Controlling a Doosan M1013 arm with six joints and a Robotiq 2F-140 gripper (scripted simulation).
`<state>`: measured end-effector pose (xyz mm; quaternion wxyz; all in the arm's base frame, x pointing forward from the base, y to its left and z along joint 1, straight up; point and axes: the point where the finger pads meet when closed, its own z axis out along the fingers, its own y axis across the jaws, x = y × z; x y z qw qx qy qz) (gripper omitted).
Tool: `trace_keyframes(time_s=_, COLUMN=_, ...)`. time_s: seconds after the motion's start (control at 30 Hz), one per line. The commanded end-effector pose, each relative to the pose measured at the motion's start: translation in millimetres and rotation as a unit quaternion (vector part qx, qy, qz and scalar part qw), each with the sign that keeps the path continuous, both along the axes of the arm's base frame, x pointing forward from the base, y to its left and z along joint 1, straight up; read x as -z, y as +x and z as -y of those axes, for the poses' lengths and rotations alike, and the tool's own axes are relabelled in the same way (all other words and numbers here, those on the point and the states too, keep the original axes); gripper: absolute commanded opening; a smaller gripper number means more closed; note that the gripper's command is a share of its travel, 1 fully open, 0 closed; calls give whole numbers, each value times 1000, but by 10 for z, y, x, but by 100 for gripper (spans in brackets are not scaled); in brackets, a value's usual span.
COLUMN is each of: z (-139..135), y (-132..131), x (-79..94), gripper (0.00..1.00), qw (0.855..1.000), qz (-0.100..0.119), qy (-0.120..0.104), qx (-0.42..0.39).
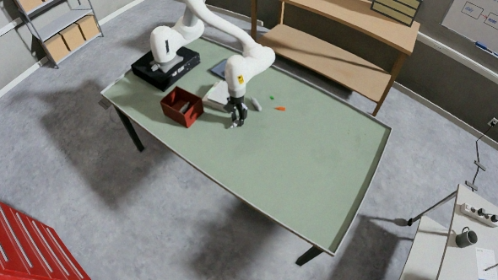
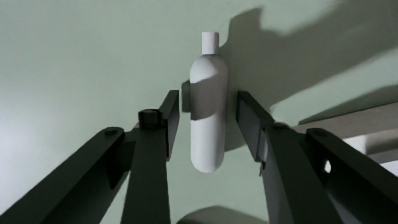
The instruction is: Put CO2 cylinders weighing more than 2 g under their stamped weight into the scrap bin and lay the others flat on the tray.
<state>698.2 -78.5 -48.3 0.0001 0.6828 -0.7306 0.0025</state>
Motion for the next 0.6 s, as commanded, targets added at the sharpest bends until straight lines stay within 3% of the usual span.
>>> trace_keyframes(time_s=0.0, z=0, y=6, x=-5, gripper=40, qw=1000, qz=1, qy=0, qx=0)
trace_keyframes(time_s=0.2, z=0, y=6, x=-5, gripper=40, qw=1000, qz=1, qy=0, qx=0)
trace_keyframes(time_s=0.23, z=0, y=6, x=-5, gripper=10, qw=1000, qz=1, qy=0, qx=0)
trace_keyframes(time_s=0.57, z=0, y=5, x=-17, gripper=10, qw=1000, qz=1, qy=0, qx=0)
